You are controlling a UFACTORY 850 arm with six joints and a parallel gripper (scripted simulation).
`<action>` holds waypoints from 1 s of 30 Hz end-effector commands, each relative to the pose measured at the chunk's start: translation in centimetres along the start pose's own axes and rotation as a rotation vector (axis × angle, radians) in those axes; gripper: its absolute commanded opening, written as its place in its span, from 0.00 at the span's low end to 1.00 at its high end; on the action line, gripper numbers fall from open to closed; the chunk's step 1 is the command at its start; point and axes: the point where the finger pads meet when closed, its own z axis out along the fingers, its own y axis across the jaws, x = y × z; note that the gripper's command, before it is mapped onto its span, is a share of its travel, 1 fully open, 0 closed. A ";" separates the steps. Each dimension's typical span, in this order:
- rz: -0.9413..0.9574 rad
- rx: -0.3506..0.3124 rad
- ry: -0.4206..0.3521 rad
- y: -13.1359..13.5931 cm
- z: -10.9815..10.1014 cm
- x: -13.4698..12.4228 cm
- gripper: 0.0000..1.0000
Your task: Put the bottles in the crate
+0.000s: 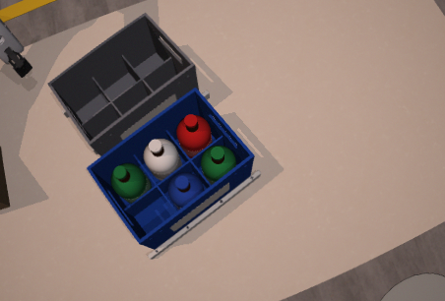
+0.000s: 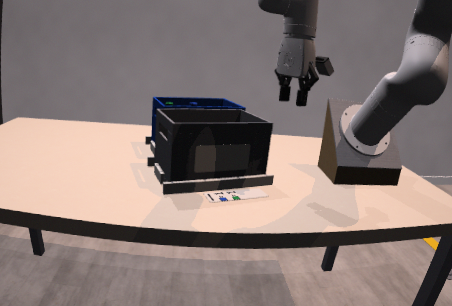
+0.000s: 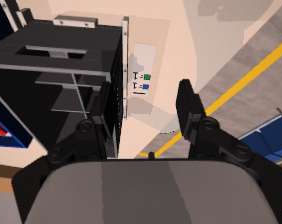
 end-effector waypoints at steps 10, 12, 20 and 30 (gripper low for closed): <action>-0.425 0.000 -0.005 -6.5 -1.1 -0.8 0.65; -0.456 0.000 -0.004 -7.0 -1.2 -0.8 0.65; -0.702 0.000 -0.005 -10.5 -1.8 -1.2 0.65; -0.954 0.001 -0.004 -14.4 -2.5 -1.6 0.65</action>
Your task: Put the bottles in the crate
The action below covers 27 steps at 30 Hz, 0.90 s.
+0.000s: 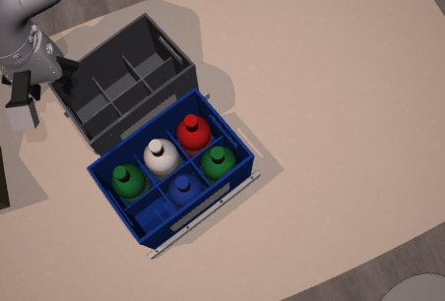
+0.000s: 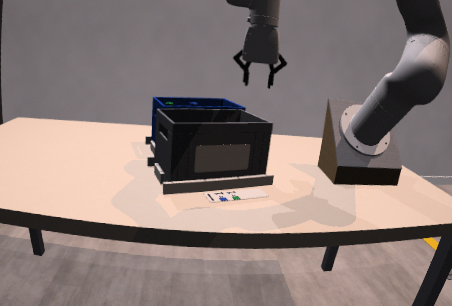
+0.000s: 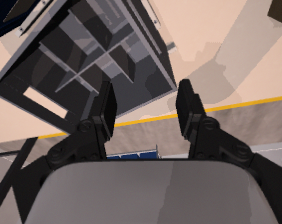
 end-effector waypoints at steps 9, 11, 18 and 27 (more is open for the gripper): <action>-0.378 0.006 -0.008 -3.9 -0.9 3.8 0.65; -0.442 0.007 -0.008 -4.6 -1.1 4.5 0.65; -0.525 0.007 -0.008 -6.4 -1.5 6.2 0.65; -0.525 0.007 -0.008 -9.5 -2.3 9.3 0.65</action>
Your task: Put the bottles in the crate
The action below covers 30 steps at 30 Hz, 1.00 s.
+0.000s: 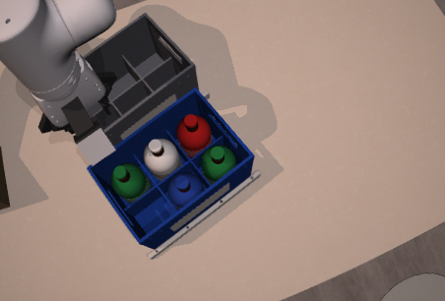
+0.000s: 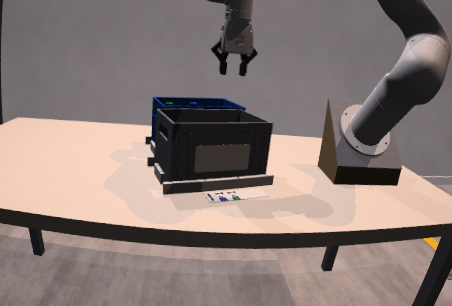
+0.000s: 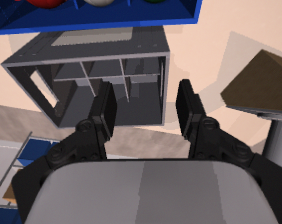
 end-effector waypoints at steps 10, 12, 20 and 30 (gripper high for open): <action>-0.001 0.000 0.000 -1.6 -1.0 5.5 0.65; -0.001 0.000 0.000 -1.8 -1.2 6.5 0.65; -0.001 0.000 0.000 -2.9 -1.9 10.3 0.65; -0.001 0.000 0.000 -3.9 -2.6 14.1 0.65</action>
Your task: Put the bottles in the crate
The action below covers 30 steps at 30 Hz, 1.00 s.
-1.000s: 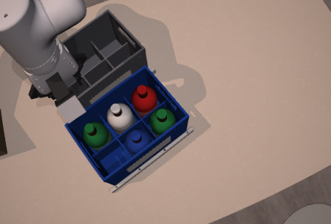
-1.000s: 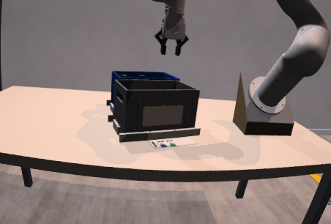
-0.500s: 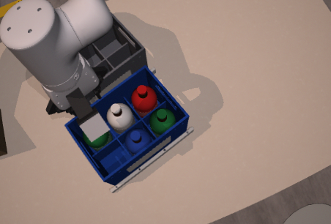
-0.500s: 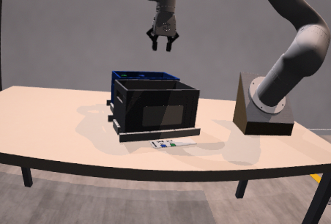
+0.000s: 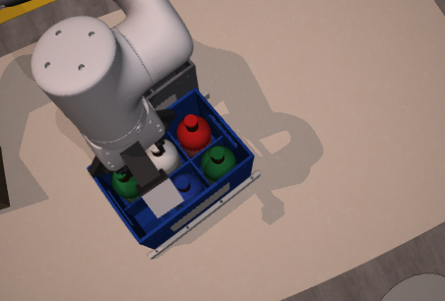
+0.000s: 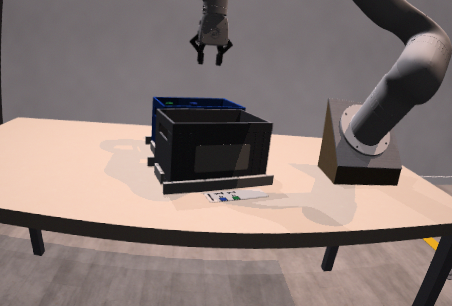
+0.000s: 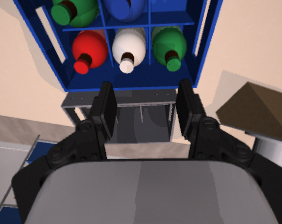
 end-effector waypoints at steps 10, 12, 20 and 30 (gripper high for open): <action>0.000 0.000 -0.001 -1.7 -1.1 6.0 0.65; 0.000 0.000 -0.001 -1.8 -1.2 6.4 0.65; 0.000 0.000 -0.001 -2.4 -1.6 8.8 0.65; 0.000 0.000 -0.001 -2.4 -1.6 8.8 0.65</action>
